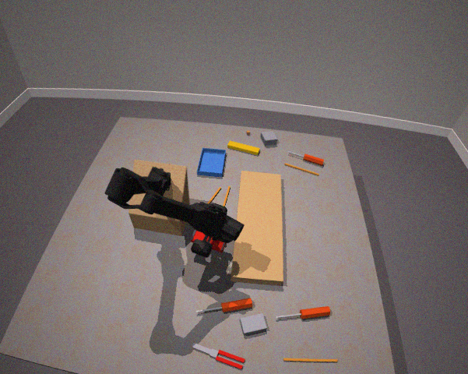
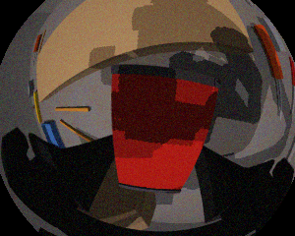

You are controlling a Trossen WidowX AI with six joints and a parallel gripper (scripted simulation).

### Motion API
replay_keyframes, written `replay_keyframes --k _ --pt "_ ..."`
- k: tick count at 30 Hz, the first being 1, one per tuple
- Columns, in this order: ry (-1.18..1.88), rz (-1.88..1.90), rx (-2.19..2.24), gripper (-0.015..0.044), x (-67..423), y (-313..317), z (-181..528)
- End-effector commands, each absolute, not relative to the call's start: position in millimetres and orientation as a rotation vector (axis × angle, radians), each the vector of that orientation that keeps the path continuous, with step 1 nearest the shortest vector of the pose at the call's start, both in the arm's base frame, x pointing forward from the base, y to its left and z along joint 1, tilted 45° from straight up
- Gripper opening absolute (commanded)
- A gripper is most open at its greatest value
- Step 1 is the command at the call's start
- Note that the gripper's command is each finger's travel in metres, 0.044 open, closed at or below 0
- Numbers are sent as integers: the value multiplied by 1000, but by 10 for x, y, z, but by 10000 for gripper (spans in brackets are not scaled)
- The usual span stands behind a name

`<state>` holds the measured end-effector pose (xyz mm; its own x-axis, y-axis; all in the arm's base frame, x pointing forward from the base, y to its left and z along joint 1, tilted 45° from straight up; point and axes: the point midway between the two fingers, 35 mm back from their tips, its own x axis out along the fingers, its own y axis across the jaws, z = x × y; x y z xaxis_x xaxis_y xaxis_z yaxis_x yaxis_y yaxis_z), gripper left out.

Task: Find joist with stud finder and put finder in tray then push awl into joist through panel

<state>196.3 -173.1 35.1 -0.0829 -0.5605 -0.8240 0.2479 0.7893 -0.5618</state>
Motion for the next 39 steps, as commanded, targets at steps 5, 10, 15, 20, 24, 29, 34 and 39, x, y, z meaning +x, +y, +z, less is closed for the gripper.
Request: replay_keyframes --k 5,10,15,20,24,29,34,39 --pt "1504 -626 -228 0 1979 -1745 397" --pt "1501 -595 -206 0 1977 -1756 414" --pt "1505 -579 -193 0 1975 -1761 412" --pt "1512 -547 -168 0 1971 -1771 410" --pt "1517 -520 -148 0 1968 -1779 410" --pt "1520 -488 -123 0 1964 -1788 411" --pt "1520 -456 -97 0 1961 -1798 415" --pt "1519 -424 -72 0 1959 -1807 421"
